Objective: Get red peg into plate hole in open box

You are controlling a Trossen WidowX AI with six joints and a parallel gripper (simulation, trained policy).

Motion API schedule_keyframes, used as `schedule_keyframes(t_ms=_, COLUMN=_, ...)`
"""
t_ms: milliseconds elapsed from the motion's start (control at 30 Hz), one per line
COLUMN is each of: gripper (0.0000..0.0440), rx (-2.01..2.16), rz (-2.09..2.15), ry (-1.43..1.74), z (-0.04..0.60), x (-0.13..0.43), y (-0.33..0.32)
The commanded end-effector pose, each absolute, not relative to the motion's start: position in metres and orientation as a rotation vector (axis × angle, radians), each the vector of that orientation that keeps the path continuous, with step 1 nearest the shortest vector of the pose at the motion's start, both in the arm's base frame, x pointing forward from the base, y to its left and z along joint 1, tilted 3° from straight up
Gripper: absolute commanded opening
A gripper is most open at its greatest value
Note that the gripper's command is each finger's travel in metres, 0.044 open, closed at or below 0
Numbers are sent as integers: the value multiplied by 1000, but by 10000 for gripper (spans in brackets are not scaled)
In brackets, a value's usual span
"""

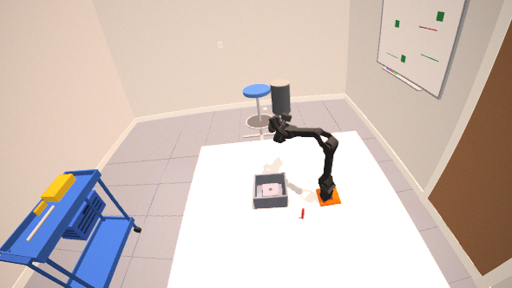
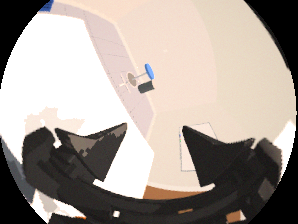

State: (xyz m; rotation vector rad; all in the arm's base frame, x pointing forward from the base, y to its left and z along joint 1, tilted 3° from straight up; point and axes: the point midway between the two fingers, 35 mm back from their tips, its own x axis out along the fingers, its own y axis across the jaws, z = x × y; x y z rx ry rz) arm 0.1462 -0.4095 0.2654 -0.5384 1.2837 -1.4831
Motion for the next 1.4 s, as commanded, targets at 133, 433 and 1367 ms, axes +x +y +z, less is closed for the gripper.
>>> schedule_keyframes(t_ms=133, gripper=440, rx=-533, rz=-1378, ry=1271, z=256, x=169, y=-393)
schedule_keyframes(t_ms=433, gripper=440, rx=-418, rz=-1170, ry=1157, z=233, x=239, y=-322)
schedule_keyframes(t_ms=1367, gripper=440, rx=131, rz=-722, ry=1112, z=187, x=286, y=-44)
